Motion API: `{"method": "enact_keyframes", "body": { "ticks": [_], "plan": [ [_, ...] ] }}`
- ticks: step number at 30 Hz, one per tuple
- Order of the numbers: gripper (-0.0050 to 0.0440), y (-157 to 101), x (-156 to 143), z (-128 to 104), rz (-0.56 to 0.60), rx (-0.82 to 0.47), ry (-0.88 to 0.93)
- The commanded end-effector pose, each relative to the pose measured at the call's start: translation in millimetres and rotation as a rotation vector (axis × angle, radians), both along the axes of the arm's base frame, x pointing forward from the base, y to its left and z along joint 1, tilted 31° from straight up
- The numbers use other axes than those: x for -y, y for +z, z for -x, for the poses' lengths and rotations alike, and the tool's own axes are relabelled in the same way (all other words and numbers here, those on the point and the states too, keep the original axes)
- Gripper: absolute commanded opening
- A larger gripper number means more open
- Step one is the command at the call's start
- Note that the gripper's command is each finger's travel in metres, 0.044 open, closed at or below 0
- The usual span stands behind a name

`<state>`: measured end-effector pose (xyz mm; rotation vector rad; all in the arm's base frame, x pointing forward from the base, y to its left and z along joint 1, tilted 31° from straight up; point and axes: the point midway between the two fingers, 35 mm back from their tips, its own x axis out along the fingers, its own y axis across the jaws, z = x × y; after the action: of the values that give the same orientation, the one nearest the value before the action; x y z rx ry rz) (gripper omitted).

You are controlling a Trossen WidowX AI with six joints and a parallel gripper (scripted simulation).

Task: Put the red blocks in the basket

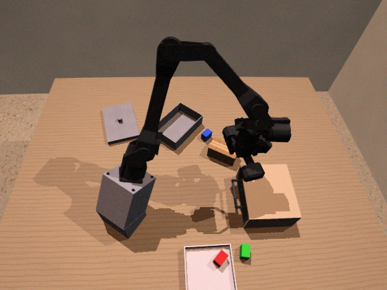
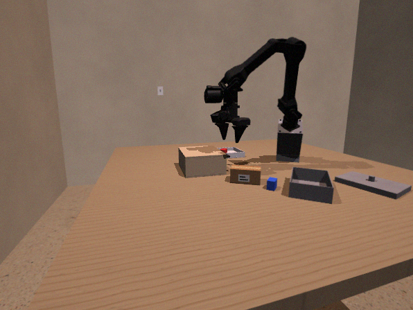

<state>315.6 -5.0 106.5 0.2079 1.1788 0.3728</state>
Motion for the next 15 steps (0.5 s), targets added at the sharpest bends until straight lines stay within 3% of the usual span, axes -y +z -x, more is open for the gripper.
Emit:
{"method": "enact_keyframes", "body": {
  "ticks": [1,8,13,15],
  "plan": [
    [0.0440,11,-18,4,0.041,0.056,0.091],
    [0.0440,33,-74,12,0.041,0.056,0.091],
    [0.0440,43,-118,35,0.154,0.185,0.377],
    [0.0440,47,-135,44,0.167,0.201,0.412]
  ]
}}
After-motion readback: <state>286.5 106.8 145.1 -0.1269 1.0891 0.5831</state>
